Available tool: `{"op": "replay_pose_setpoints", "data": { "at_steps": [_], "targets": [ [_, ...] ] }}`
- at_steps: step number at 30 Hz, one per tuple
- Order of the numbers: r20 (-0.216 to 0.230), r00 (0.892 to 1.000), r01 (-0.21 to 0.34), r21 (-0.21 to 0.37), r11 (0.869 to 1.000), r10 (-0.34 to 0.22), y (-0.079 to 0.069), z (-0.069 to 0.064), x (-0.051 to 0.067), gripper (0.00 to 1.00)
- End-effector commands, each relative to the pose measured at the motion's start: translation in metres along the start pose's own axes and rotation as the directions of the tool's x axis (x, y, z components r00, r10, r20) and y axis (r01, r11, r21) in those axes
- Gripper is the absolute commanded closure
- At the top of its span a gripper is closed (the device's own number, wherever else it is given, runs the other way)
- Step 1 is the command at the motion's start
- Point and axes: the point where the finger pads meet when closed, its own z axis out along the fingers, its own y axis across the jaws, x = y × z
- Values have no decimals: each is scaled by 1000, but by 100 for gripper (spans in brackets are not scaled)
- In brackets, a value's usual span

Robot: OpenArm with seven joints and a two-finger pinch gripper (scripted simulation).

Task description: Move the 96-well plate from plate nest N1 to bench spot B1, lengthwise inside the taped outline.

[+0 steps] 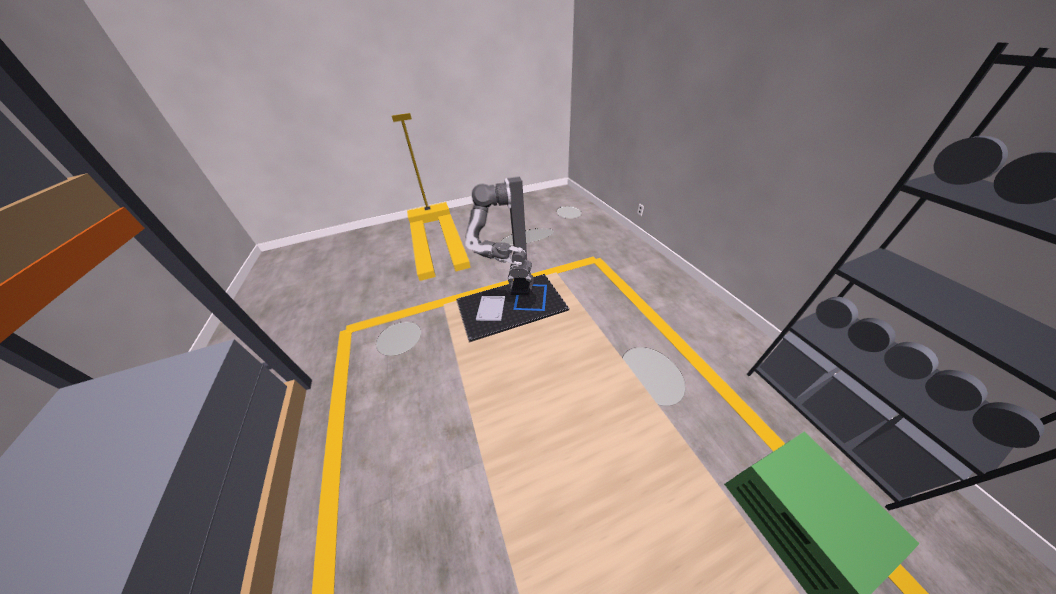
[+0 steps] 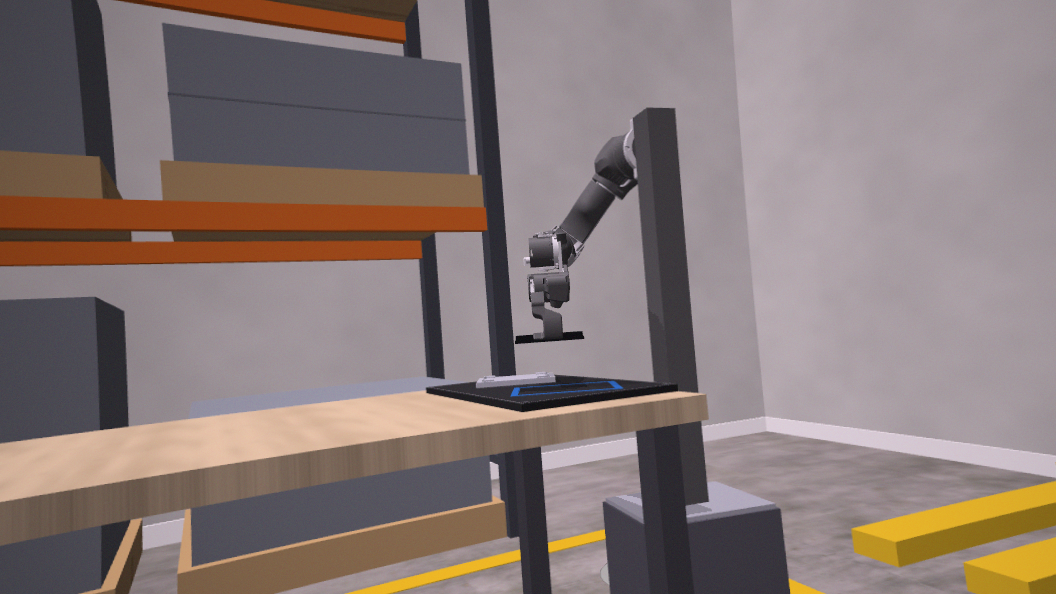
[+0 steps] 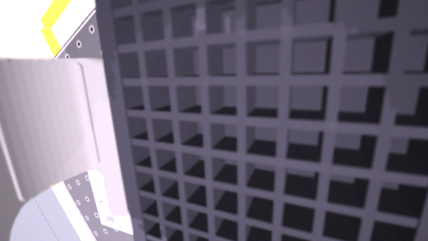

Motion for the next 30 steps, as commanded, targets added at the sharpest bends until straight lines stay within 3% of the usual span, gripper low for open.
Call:
{"op": "replay_pose_setpoints", "data": {
  "at_steps": [1,4,9,21,30],
  "targets": [
    [2,1000,-4,4,1000,4,-1,0,-1,100],
    [2,1000,-4,4,1000,4,-1,0,-1,100],
    [2,1000,-4,4,1000,4,35,2,18,100],
    [2,1000,-4,4,1000,4,35,2,18,100],
    [2,1000,-4,3,1000,4,44,4,24,100]
  ]
}}
